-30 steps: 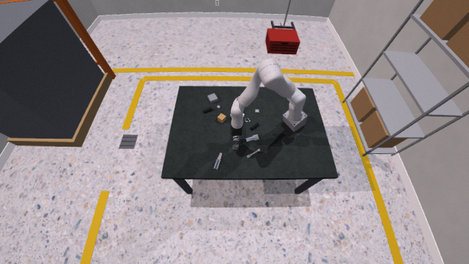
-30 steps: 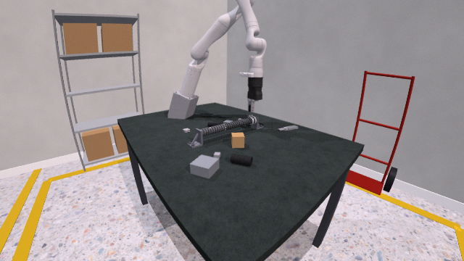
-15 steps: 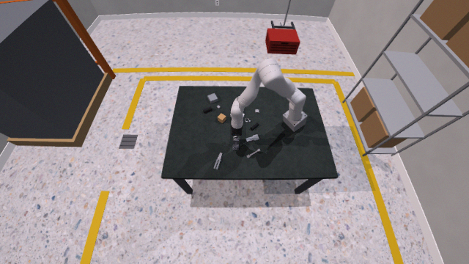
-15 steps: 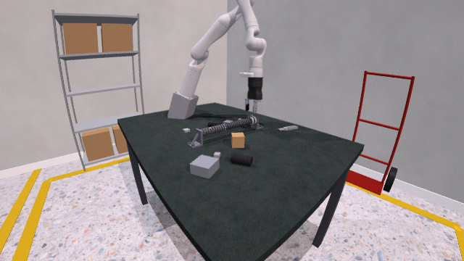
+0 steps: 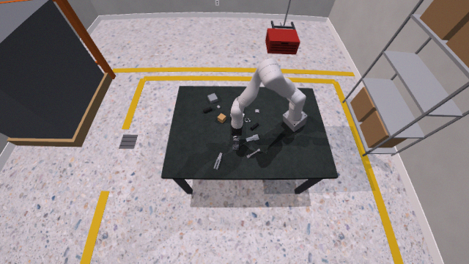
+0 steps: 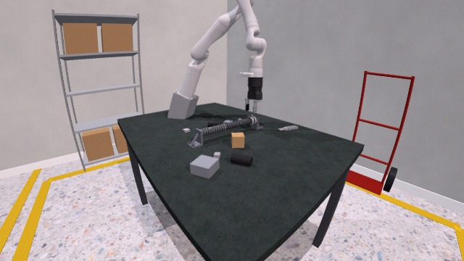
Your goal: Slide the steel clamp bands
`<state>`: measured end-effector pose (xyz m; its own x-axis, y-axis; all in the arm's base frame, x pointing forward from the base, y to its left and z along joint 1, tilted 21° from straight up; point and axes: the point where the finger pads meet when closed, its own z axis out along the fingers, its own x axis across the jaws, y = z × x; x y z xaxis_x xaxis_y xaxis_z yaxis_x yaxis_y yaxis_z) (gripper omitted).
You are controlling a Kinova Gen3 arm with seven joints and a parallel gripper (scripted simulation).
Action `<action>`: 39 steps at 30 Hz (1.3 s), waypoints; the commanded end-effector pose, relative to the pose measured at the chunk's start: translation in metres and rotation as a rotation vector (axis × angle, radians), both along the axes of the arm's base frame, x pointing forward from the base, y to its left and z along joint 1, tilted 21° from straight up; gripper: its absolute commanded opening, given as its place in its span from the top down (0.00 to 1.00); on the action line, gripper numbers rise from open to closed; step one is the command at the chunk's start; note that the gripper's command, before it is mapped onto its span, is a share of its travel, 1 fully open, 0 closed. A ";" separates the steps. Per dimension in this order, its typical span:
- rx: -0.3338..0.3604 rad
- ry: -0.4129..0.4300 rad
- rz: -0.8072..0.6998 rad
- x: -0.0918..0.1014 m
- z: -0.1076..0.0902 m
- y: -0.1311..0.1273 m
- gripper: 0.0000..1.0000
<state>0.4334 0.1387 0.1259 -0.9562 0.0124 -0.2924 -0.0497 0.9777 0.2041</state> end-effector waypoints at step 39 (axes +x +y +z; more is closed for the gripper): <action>0.001 -0.001 0.000 0.015 -0.043 0.010 0.00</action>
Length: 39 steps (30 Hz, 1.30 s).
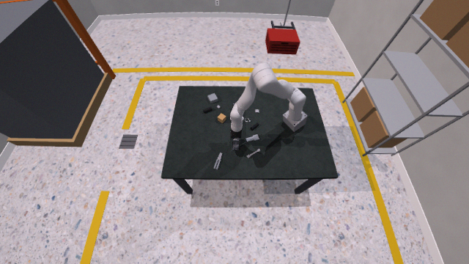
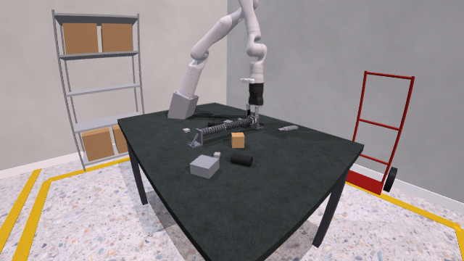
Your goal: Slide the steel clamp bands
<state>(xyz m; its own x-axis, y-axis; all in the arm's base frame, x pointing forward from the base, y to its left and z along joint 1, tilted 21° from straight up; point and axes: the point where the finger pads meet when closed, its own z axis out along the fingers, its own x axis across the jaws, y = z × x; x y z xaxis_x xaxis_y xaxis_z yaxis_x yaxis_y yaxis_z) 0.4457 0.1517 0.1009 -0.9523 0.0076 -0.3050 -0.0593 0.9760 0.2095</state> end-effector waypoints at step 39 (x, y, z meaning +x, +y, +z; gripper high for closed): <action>-0.005 0.012 -0.007 0.006 -0.030 0.000 0.25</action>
<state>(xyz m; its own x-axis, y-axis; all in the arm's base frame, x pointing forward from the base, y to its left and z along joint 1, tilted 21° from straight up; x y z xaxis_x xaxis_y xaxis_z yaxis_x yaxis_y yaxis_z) 0.4514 0.1516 0.0703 -0.9563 0.0123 -0.2920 -0.0498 0.9776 0.2043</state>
